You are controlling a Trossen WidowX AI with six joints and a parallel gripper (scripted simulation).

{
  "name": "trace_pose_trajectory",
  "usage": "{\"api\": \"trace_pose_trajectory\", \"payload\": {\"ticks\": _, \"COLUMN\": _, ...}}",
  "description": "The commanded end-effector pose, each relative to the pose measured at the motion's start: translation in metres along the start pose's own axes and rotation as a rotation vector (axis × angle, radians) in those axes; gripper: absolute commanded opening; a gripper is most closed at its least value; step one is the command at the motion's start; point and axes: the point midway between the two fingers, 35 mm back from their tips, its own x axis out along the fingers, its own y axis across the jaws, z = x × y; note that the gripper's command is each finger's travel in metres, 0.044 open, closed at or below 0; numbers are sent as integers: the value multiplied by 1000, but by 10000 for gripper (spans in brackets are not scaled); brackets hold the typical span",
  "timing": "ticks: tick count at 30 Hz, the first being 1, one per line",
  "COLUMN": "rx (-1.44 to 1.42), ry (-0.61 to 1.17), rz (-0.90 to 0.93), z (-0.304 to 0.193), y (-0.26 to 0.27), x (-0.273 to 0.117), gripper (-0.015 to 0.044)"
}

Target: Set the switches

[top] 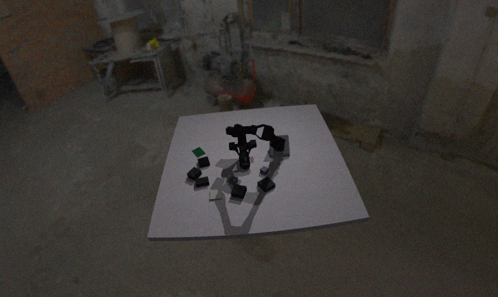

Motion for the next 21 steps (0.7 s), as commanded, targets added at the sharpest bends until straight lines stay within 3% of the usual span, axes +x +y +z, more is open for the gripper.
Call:
{"api": "trace_pose_trajectory", "payload": {"ticks": 1, "rx": 6, "ry": -5, "rz": -2, "z": 1, "y": -1, "x": 0, "gripper": 137}}
{"api": "trace_pose_trajectory", "payload": {"ticks": 6, "rx": 5, "ry": -5, "rz": -2, "z": 2, "y": -5, "x": 0, "gripper": 5}}
{"api": "trace_pose_trajectory", "payload": {"ticks": 21, "rx": 5, "ry": -5, "rz": -3, "z": 5, "y": -17, "x": 0, "gripper": 0}}
